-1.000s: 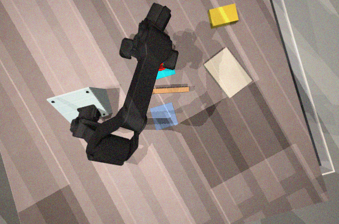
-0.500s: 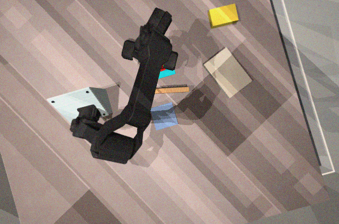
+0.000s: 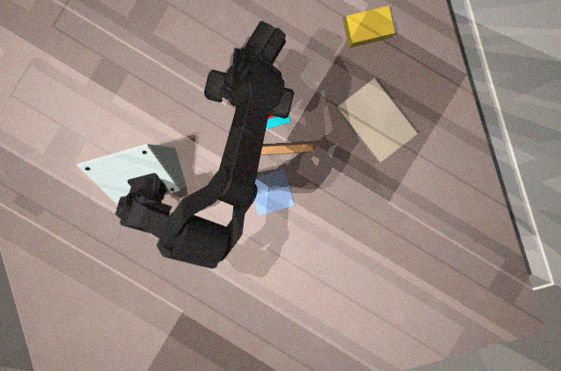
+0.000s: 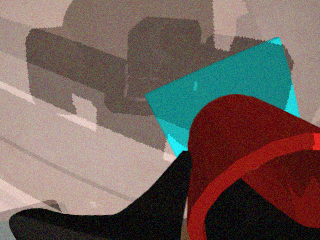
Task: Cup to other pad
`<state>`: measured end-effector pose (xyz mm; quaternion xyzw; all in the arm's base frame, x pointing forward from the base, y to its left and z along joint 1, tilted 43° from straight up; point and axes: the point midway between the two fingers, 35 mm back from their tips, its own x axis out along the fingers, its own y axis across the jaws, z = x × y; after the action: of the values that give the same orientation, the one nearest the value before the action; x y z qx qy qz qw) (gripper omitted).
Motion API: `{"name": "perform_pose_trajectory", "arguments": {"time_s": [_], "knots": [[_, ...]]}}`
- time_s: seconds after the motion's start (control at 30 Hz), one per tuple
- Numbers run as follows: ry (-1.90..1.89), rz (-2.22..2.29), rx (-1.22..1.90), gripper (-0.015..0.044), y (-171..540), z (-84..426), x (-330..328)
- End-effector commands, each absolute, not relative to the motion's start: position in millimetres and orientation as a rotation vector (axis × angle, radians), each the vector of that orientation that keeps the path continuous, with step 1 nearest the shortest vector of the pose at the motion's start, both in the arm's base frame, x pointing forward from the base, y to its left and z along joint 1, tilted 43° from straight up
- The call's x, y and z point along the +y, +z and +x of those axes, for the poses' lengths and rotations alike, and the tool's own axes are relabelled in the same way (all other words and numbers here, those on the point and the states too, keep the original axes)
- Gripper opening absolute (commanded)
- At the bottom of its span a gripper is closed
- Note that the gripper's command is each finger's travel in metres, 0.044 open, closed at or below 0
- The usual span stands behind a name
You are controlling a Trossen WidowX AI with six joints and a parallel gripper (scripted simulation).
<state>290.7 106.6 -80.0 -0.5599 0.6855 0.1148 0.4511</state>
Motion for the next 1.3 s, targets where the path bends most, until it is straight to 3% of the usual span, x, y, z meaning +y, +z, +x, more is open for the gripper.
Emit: {"name": "perform_pose_trajectory", "arguments": {"time_s": [0.0,0.43,0.6,1.27], "knots": [[0.285,-1.392,1.690,0.0000,-83,291,103],[0.283,-1.384,1.695,0.0000,-82,291,105],[0.283,-1.384,1.695,0.0128,-82,291,105],[0.286,-1.387,1.692,0.0128,-65,290,121]]}}
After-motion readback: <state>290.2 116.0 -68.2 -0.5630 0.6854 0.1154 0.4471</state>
